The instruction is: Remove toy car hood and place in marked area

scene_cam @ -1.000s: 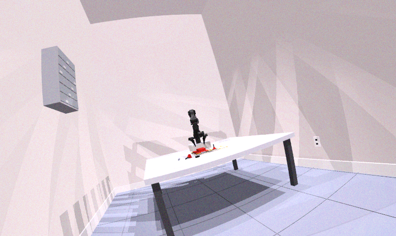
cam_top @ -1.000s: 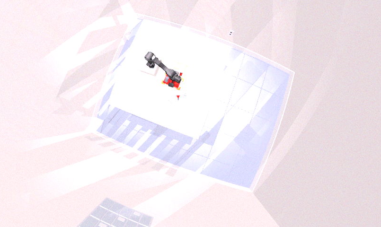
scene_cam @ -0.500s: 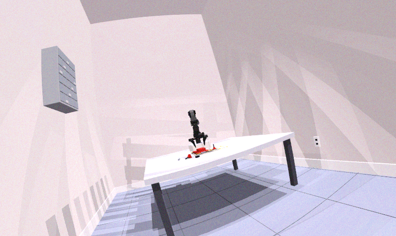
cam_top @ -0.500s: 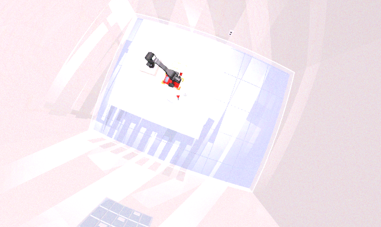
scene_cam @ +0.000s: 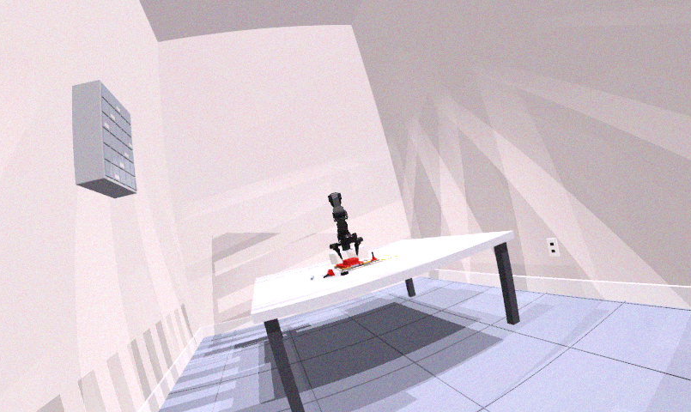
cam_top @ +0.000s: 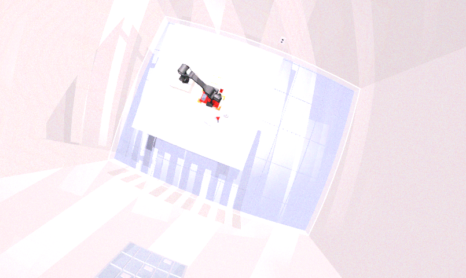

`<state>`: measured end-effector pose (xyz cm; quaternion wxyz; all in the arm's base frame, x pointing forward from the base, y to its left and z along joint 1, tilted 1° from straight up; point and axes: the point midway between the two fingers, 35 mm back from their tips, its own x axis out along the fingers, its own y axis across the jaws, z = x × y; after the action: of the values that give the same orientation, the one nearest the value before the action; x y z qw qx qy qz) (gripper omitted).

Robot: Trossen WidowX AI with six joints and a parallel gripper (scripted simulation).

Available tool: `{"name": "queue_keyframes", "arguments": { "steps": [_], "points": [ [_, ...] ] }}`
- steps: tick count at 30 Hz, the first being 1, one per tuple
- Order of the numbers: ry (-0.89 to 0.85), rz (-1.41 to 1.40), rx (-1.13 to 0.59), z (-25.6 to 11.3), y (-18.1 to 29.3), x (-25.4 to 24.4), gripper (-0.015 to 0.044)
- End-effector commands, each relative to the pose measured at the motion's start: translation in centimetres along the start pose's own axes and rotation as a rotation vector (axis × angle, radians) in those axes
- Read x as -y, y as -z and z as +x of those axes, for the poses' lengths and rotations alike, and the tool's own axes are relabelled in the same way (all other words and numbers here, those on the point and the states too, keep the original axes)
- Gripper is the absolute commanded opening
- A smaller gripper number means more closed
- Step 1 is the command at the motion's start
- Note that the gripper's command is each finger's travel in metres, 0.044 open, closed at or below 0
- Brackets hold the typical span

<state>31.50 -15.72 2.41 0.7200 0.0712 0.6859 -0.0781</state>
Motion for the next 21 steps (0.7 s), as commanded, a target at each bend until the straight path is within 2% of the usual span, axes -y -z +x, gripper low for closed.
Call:
{"name": "queue_keyframes", "arguments": {
  "steps": [1,21],
  "points": [
    [0.0,0.006,-0.01,0.62,0.25,-0.01,0.044],
    [0.0,0.006,-0.01,1.29,0.24,-0.01,0.044]
  ]
}}
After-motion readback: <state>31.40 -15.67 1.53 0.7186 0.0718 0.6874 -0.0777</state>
